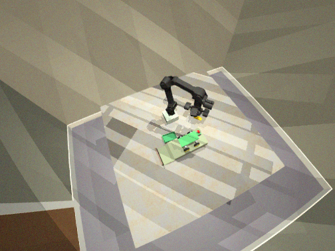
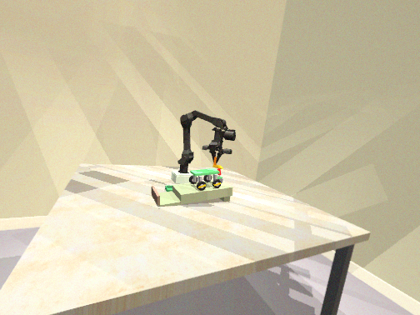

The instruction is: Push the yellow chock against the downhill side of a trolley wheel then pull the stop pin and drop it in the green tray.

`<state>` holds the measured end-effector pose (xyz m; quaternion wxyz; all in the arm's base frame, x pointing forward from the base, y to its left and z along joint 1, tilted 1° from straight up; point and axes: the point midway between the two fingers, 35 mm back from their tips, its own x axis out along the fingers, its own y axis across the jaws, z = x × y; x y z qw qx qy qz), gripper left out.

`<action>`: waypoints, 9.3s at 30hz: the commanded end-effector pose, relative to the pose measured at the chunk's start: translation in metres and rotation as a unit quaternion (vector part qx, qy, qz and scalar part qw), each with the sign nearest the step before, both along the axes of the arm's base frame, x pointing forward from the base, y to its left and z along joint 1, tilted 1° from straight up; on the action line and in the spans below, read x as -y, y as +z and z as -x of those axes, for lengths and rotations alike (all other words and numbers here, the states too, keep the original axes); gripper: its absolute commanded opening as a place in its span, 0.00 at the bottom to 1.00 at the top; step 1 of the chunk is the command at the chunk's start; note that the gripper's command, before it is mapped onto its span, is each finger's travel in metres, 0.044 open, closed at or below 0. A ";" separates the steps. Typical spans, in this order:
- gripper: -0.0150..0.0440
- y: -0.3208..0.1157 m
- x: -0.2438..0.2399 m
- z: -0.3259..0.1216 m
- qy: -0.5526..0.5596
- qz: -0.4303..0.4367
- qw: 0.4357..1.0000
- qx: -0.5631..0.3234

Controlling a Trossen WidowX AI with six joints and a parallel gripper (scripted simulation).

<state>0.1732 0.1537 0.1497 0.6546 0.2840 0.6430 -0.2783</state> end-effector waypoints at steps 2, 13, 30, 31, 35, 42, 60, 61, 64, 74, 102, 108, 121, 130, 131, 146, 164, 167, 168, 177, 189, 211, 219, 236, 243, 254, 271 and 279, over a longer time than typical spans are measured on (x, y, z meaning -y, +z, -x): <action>0.25 0.000 0.000 0.000 0.085 0.001 0.996 -0.001; 0.25 0.000 0.000 0.000 0.272 0.004 0.962 0.000; 0.25 0.000 0.005 -0.001 0.402 0.006 0.916 0.000; 0.25 0.000 0.008 -0.003 0.407 0.006 0.913 0.000; 0.25 -0.001 0.023 -0.008 0.422 0.007 0.906 0.000; 0.25 -0.003 0.045 -0.016 0.428 0.009 0.904 0.000; 0.25 -0.006 0.103 -0.035 0.429 0.011 0.903 0.000; 0.25 -0.006 0.107 -0.036 0.429 0.012 0.903 0.000; 0.25 -0.007 0.116 -0.038 0.429 0.012 0.903 0.000; 0.25 -0.008 0.149 -0.048 0.429 0.014 0.903 -0.001; 0.25 -0.013 0.252 -0.076 0.429 0.018 0.903 -0.002; 0.25 -0.014 0.275 -0.083 0.429 0.019 0.903 -0.002; 0.25 -0.014 0.285 -0.086 0.429 -0.030 0.902 0.017; 0.25 -0.018 0.286 -0.109 0.429 -0.030 0.902 0.018; 0.25 -0.019 0.286 -0.111 0.429 -0.030 0.902 0.018; 0.25 -0.044 0.286 -0.115 0.429 -0.030 0.902 0.019; 0.25 -0.083 0.281 -0.116 0.429 -0.030 0.902 0.019; 0.25 -0.083 0.280 -0.116 0.429 -0.030 0.902 0.019; 0.25 -0.083 0.280 -0.116 0.429 -0.030 0.902 0.019; 0.25 -0.081 0.272 -0.114 0.429 -0.030 0.902 0.019; 0.25 -0.081 0.261 -0.113 0.429 -0.031 0.902 0.019; 0.25 -0.080 0.248 -0.111 0.429 -0.029 0.903 0.016; 0.25 -0.080 0.248 -0.111 0.429 -0.029 0.903 0.016; 0.58 -0.054 0.250 -0.109 0.429 -0.031 0.902 0.019; 0.58 -0.033 0.252 -0.109 0.429 -0.031 0.902 0.019; 0.67 -0.024 0.257 -0.115 0.431 -0.008 0.902 0.021; 0.58 0.000 0.194 -0.146 0.155 -0.037 0.986 0.055; 0.58 0.006 0.153 -0.148 0.012 -0.078 0.996 0.040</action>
